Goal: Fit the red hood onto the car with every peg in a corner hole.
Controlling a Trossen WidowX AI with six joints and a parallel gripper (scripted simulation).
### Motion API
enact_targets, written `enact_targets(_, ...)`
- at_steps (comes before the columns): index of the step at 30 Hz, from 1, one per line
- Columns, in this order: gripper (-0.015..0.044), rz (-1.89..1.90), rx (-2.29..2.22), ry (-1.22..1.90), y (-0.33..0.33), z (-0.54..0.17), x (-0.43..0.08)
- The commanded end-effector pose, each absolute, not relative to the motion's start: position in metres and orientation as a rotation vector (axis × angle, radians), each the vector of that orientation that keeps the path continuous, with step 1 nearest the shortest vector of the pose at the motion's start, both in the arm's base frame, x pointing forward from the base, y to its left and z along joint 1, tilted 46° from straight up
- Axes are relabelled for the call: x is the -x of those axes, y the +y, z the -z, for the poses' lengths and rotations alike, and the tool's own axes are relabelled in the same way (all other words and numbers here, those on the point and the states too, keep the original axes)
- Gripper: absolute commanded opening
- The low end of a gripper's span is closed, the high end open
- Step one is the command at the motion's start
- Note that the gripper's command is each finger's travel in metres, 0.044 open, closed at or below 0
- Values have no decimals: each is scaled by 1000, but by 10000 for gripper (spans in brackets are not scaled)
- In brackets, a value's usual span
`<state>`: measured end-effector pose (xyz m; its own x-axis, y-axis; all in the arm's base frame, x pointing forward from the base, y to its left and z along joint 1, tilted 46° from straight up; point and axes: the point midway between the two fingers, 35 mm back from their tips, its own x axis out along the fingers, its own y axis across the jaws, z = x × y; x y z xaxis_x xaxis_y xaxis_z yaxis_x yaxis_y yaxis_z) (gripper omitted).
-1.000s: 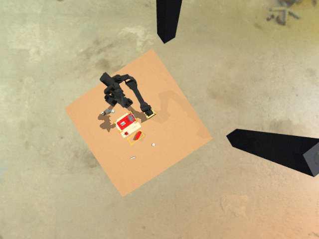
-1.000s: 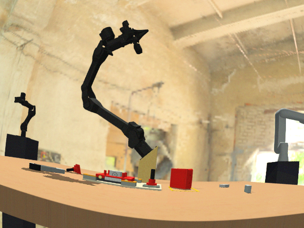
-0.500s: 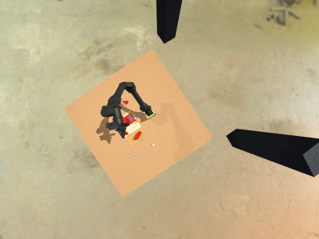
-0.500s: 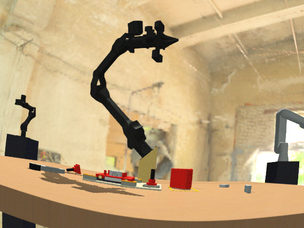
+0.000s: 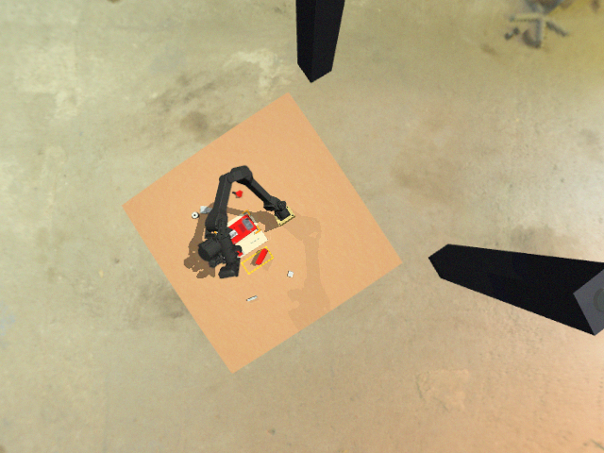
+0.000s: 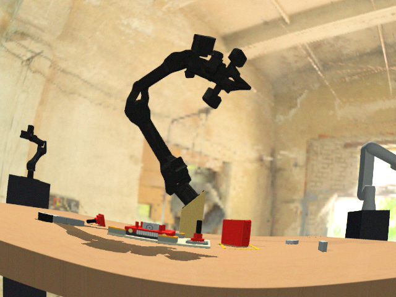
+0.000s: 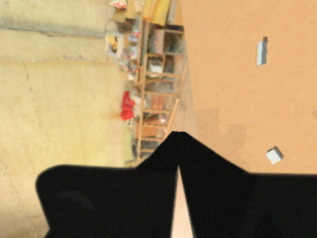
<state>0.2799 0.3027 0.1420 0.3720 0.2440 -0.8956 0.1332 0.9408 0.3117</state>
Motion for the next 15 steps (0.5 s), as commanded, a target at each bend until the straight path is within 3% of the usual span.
enact_targets(1, 0, 27, -170, 1224, 271, -95, -294)
enact_targets(15, 0, 228, 902, 1561, 99, 50, -288)
